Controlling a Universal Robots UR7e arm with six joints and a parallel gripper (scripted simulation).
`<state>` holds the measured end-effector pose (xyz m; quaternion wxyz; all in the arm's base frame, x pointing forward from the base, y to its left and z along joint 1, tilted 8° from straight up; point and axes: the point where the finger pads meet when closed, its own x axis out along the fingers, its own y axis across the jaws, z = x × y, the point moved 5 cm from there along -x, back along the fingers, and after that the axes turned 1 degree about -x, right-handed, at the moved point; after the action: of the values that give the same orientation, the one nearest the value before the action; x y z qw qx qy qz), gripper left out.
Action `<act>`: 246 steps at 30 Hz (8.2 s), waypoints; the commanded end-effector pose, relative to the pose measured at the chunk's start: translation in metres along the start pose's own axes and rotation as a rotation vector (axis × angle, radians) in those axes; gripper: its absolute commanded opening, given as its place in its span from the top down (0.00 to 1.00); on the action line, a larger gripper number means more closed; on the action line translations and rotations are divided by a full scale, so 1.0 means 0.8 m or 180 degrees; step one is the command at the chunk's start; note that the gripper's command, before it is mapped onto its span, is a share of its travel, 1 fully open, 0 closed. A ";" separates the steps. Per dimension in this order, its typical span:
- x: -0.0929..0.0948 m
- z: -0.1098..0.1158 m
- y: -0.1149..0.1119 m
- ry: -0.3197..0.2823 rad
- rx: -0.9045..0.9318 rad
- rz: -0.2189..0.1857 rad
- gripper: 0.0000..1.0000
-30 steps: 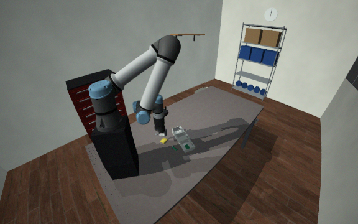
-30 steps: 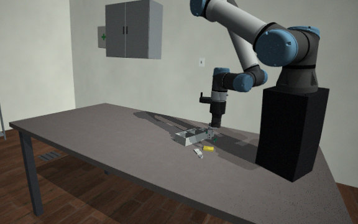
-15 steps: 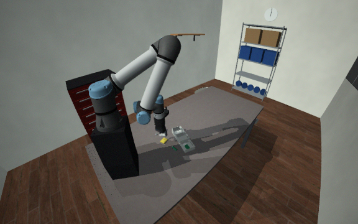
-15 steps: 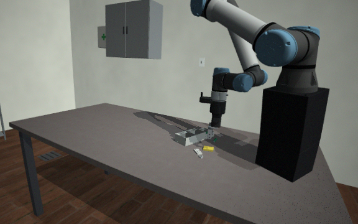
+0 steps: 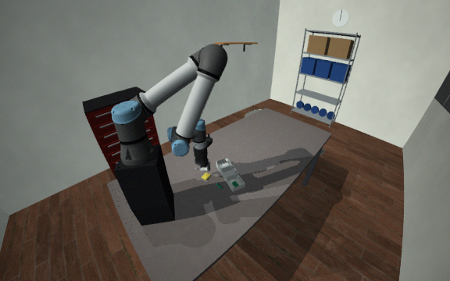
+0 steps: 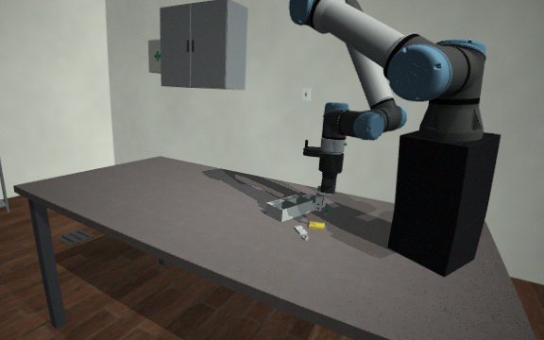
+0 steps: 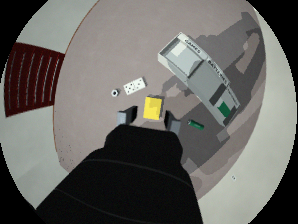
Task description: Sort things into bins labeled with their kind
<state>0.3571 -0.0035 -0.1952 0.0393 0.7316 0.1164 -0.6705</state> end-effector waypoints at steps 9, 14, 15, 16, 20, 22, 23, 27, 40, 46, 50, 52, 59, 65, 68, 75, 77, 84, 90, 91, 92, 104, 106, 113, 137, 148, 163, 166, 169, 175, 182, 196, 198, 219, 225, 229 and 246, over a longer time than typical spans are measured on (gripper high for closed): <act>0.010 0.000 0.000 0.0003 0.0000 0.0002 0.00; 0.035 0.000 0.000 0.0003 0.0000 0.0002 0.00; 0.040 0.000 0.000 0.0003 0.0000 0.0002 0.00; 0.045 0.000 0.000 0.0003 0.0000 0.0002 0.00; 0.055 0.000 0.000 0.0003 0.0000 0.0002 0.00; 0.065 -0.001 0.000 0.0003 0.0000 0.0002 0.00; 0.070 -0.001 0.000 0.0003 0.0000 0.0002 0.00; 0.072 -0.001 0.000 0.0003 0.0000 0.0002 0.00; 0.082 -0.001 0.000 0.0003 0.0000 0.0002 0.00; 0.087 -0.001 0.000 0.0003 0.0000 0.0002 0.00; 0.087 0.000 0.000 0.0003 0.0000 0.0002 0.00; 0.087 0.000 0.000 0.0003 0.0000 0.0002 0.00; 0.087 0.000 0.000 0.0003 0.0000 0.0002 0.00; 0.087 0.000 0.000 0.0003 0.0000 0.0002 0.30; 0.087 0.000 0.000 0.0003 0.0000 0.0002 0.30; 0.087 0.000 0.000 0.0003 0.0000 0.0002 0.30; 0.087 0.000 0.000 0.0003 0.0000 0.0002 0.30; 0.087 0.000 0.000 0.0003 0.0000 0.0002 0.30; 0.087 0.000 0.000 0.0003 0.0000 0.0002 0.30; 0.087 0.000 0.000 0.0003 0.0000 0.0002 0.30; 0.083 0.000 0.000 0.0003 0.0000 0.0002 0.30; 0.041 0.000 0.000 0.0003 0.0000 0.0002 0.30; 0.033 0.000 0.000 0.0003 0.0000 0.0002 0.30; 0.012 0.000 0.000 0.0003 0.0000 0.0002 0.30; 0.004 0.000 0.000 0.0003 0.0000 0.0002 0.30; 0.004 -0.013 0.074 0.0003 0.0000 0.0003 0.30; 0.004 -0.026 0.149 0.0003 0.0159 0.0003 0.30; 0.004 -0.029 0.171 0.0004 0.0551 0.0004 0.30; 0.004 -0.033 0.193 0.0009 0.0779 0.0005 0.30; 0.004 -0.038 0.223 0.0020 0.1214 0.0010 0.30; 0.004 -0.043 0.252 0.0009 0.1770 0.0004 0.30; 0.004 -0.042 0.245 0.0004 0.1837 0.0003 0.30; 0.004 -0.042 0.243 0.0004 0.1837 0.0003 0.30; 0.006 -0.041 0.240 0.0004 0.1837 0.0003 0.30; 0.016 -0.041 0.240 0.0004 0.1837 0.0003 0.30; 0.026 -0.041 0.240 0.0004 0.1837 0.0003 0.30; 0.052 -0.041 0.240 0.0004 0.1837 0.0003 0.30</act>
<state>0.4343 -0.1775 -0.2505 -0.1706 0.7123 -0.0791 -0.6762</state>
